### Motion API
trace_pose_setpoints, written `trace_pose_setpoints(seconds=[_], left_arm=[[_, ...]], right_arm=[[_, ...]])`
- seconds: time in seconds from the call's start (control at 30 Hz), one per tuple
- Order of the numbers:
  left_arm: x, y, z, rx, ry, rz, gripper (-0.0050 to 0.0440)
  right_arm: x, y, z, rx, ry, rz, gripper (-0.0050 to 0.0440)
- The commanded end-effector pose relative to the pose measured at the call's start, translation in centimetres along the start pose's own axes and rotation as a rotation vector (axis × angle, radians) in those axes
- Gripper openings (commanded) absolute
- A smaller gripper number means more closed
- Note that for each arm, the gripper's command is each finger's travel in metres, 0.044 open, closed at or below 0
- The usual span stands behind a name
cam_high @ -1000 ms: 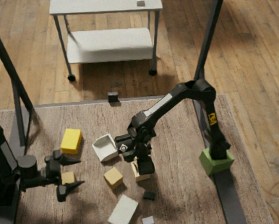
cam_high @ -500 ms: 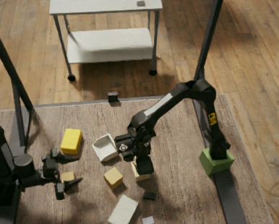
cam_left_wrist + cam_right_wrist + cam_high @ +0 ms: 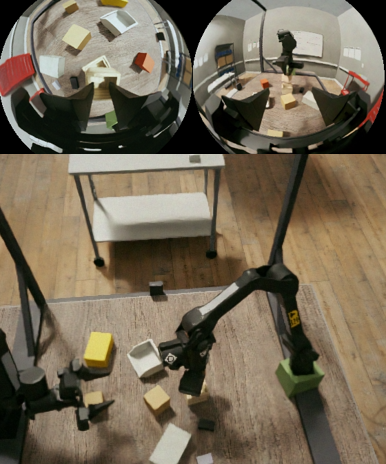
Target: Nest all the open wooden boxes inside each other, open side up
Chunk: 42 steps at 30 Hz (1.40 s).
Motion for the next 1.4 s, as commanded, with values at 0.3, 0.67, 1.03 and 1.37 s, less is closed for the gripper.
trace_pose_setpoints(seconds=[0.3, 0.67, 1.03, 1.37], left_arm=[[0.38, -0.73, 0.05, 0.017, 0.454, -0.020, 0.0204], [0.38, -0.73, 0.05, 0.020, 0.766, -0.017, 0.0204], [0.38, -0.72, 0.05, 0.023, 1.078, -0.014, 0.0204], [0.38, -0.71, 0.05, 0.025, 1.425, -0.011, 0.0204]], right_arm=[[-0.10, -0.05, -0.01, 0.000, 0.005, 0.003, 0.0400], [-0.10, -0.05, -0.01, 0.000, 0.005, 0.003, 0.0400], [-0.10, -0.05, -0.01, 0.000, 0.005, 0.003, 0.0400], [-0.10, -0.05, -0.01, 0.000, 0.005, 0.003, 0.0400]])
Point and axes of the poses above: on each arm, the point midway between the two fingers, 35 mm back from their tips, its own y axis out along the fingers, its own z axis across the jaws, x = y × z, the point moved 5 cm from there along -y, back along the fingers, and after that the axes turned 4 degrees about -y, right-handed, at the moved point
